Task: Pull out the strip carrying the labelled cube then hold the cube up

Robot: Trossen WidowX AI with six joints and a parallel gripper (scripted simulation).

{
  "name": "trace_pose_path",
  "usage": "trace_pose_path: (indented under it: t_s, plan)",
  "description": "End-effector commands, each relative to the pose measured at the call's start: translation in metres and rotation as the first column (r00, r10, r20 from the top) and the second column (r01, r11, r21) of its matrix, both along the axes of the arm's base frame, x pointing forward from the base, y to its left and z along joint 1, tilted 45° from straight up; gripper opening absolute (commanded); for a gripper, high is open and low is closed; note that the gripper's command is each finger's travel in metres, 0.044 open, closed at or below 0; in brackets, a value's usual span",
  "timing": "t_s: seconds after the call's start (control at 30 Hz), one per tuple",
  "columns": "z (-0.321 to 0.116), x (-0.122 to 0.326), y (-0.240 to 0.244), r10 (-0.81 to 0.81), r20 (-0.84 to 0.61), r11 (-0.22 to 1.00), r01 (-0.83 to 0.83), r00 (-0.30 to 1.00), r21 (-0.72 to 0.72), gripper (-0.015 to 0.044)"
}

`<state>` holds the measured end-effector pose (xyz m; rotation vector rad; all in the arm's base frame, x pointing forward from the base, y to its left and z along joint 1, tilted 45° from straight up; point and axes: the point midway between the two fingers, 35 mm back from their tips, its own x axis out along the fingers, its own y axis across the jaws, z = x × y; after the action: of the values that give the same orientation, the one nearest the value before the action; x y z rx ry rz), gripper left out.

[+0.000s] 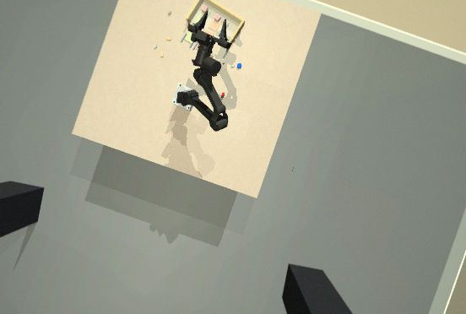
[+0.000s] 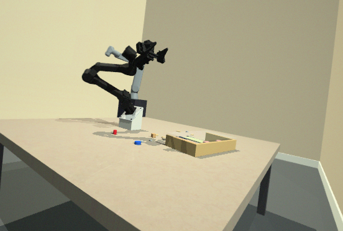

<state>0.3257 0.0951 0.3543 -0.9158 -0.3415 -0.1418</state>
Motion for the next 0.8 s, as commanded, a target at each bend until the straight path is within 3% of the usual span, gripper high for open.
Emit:
trace_pose_path:
  t_s: [0.0, 0.23, 0.47, 0.77]
  plan:
    - [-0.056, 0.021, -0.007, -0.049, -0.185, 0.996, 0.063, 0.982, 0.067, 0.0400]
    - [-0.167, 0.034, -0.032, -0.190, -0.498, 0.946, 0.294, 0.846, 0.139, 0.0400]
    - [-0.268, 0.007, -0.074, -0.392, -0.690, 0.808, 0.586, 0.608, 0.058, 0.0400]
    - [-0.285, -0.004, -0.084, -0.439, -0.708, 0.767, 0.641, 0.552, 0.024, 0.0400]
